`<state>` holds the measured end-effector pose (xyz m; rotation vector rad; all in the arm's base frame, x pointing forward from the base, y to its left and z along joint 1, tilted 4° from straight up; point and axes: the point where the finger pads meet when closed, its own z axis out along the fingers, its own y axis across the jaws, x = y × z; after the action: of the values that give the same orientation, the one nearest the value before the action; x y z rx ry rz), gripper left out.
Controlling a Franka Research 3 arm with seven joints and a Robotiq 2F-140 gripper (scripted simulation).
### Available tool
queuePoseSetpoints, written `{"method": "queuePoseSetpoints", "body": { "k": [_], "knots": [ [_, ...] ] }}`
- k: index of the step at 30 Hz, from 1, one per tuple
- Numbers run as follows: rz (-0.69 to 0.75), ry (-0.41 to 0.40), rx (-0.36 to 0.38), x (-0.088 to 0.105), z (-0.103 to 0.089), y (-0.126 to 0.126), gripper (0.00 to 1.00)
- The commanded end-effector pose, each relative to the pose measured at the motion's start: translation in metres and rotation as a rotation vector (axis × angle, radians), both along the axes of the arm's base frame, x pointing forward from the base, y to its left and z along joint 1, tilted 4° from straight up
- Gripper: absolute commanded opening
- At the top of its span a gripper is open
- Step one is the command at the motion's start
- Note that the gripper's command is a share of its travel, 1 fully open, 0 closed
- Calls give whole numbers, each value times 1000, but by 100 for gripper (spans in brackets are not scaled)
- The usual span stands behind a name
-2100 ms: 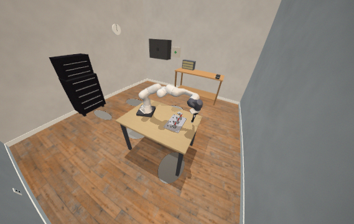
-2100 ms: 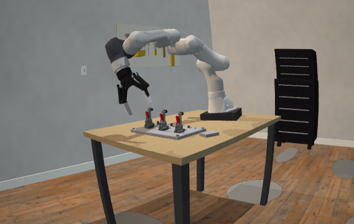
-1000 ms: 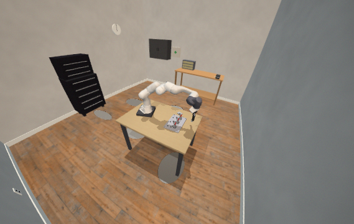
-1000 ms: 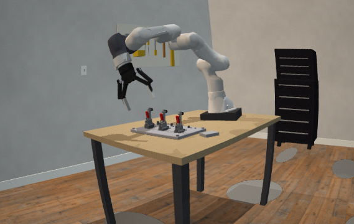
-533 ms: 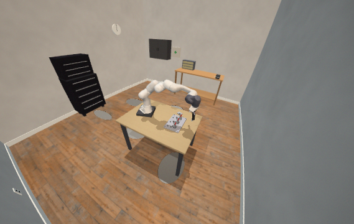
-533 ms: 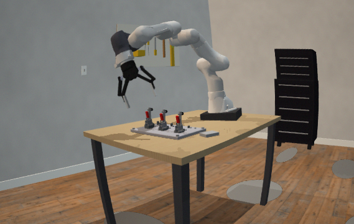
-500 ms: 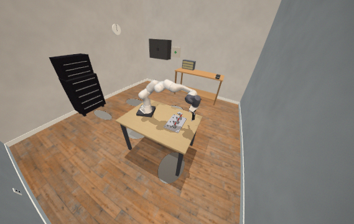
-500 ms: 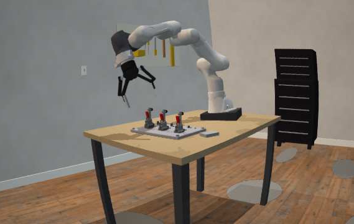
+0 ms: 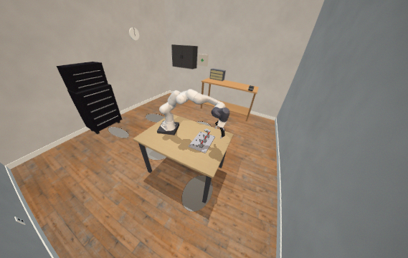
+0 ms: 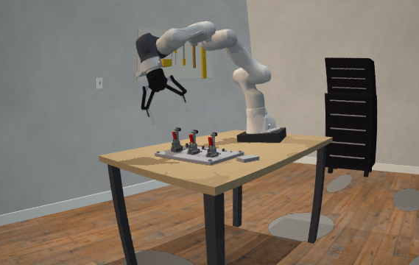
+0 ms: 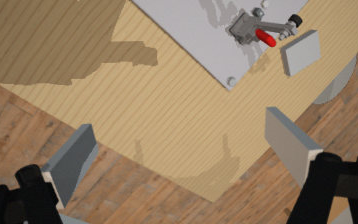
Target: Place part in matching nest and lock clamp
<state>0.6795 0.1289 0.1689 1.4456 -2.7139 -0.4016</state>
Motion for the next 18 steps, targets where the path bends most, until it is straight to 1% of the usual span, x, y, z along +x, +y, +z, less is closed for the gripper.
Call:
{"method": "queuePoseSetpoints", "body": {
  "k": [1,3,4,7,18],
  "knots": [
    [140,-57,18,0,2,-4,100],
    [140,-57,18,0,2,-4,100],
    [201,-73,19,-5,5,-5,100],
    [252,-86,19,-9,6,-7,100],
    [256,-87,19,-10,7,-7,100]
  ]
}}
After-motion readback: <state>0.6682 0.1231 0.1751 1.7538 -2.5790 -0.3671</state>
